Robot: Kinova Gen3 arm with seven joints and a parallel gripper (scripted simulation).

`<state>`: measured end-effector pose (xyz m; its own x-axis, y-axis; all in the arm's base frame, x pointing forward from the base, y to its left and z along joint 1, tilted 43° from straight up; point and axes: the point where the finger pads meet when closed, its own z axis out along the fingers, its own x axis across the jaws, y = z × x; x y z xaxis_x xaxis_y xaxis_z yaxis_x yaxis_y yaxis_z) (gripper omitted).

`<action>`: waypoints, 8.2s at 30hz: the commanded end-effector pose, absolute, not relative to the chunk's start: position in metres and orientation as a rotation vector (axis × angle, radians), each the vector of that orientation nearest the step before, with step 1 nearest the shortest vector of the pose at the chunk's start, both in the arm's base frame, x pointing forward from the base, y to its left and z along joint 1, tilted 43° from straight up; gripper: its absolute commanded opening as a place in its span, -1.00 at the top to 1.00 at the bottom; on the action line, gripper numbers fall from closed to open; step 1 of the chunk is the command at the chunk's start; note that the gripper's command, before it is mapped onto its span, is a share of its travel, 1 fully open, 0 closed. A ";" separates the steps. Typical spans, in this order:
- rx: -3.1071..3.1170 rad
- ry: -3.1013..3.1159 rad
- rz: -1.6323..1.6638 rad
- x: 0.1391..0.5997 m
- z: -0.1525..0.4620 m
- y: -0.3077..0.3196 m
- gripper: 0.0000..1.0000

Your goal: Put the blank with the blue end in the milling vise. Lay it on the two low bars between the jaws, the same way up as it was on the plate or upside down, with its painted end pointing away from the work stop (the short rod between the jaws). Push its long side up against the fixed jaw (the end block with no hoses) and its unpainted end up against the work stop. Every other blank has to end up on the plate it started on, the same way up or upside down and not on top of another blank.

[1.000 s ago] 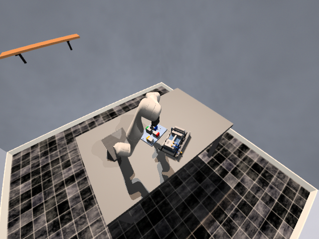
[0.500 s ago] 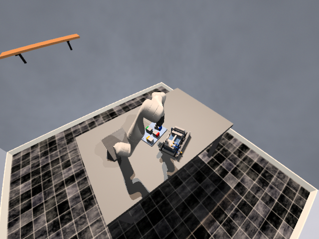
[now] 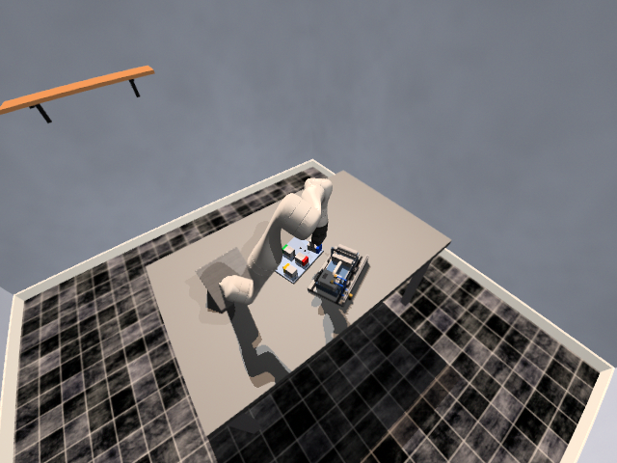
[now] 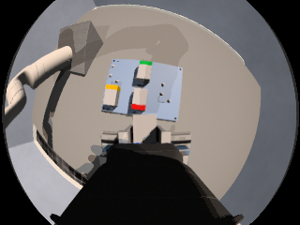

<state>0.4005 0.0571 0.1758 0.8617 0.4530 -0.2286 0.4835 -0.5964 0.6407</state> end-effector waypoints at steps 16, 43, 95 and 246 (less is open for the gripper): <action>2.302 0.665 -0.048 0.443 0.199 0.041 1.00; 2.304 0.659 -0.049 0.516 0.236 0.010 1.00; 2.305 0.658 -0.049 0.533 0.244 0.001 1.00; 2.305 0.658 -0.049 0.532 0.223 -0.013 1.00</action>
